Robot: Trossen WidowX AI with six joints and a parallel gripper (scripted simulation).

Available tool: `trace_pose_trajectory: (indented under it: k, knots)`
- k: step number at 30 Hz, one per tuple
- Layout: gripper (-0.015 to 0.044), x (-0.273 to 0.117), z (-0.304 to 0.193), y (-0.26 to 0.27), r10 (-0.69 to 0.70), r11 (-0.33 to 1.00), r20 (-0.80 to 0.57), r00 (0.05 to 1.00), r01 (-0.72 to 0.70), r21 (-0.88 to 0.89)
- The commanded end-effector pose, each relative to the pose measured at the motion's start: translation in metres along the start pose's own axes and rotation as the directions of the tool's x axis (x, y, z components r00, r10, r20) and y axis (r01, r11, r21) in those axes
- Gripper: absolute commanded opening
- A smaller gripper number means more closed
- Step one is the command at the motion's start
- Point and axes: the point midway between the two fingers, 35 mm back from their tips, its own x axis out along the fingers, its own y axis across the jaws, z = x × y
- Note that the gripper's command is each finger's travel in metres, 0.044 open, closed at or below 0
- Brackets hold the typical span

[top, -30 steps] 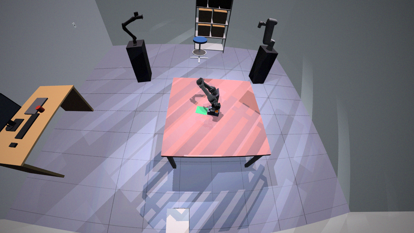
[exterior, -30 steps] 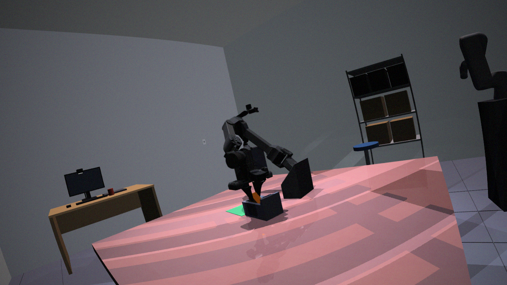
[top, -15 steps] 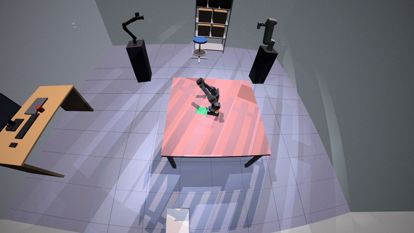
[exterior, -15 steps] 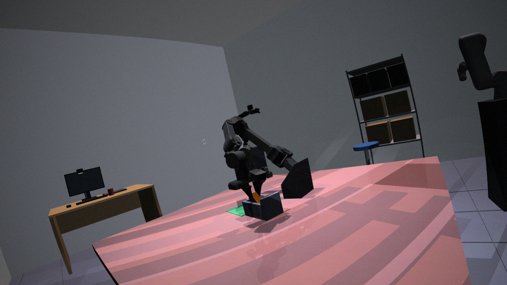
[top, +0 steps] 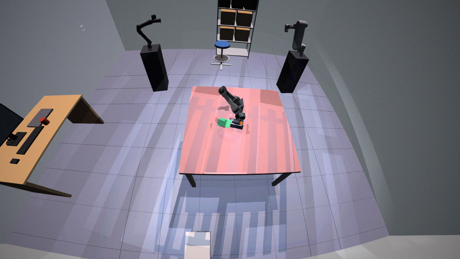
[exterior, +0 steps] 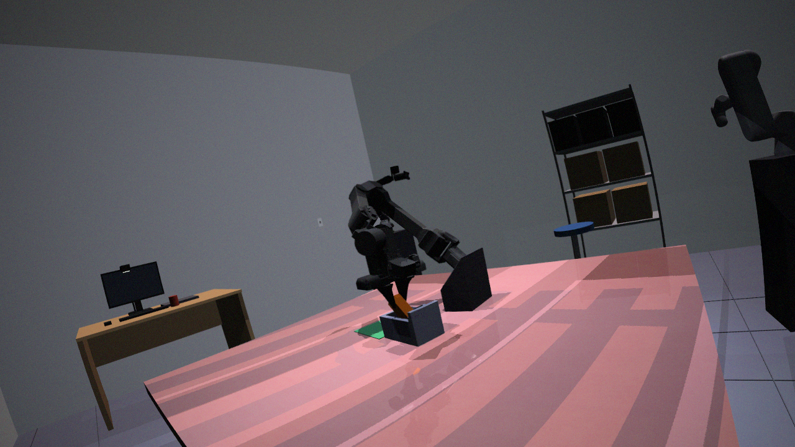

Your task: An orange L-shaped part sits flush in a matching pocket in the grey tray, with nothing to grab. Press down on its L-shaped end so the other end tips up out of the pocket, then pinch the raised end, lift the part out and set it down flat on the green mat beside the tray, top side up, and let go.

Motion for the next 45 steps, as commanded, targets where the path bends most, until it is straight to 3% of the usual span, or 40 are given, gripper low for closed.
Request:
trace_pose_trajectory:
  k: [1,45]
  knots:
    - [0.0000,-0.007,0.001,-0.001,-0.002,1.000,0.008,1.000,0.002,0.004]
    - [0.0000,-0.066,0.001,-0.001,-0.002,1.000,0.009,1.000,0.001,0.003]
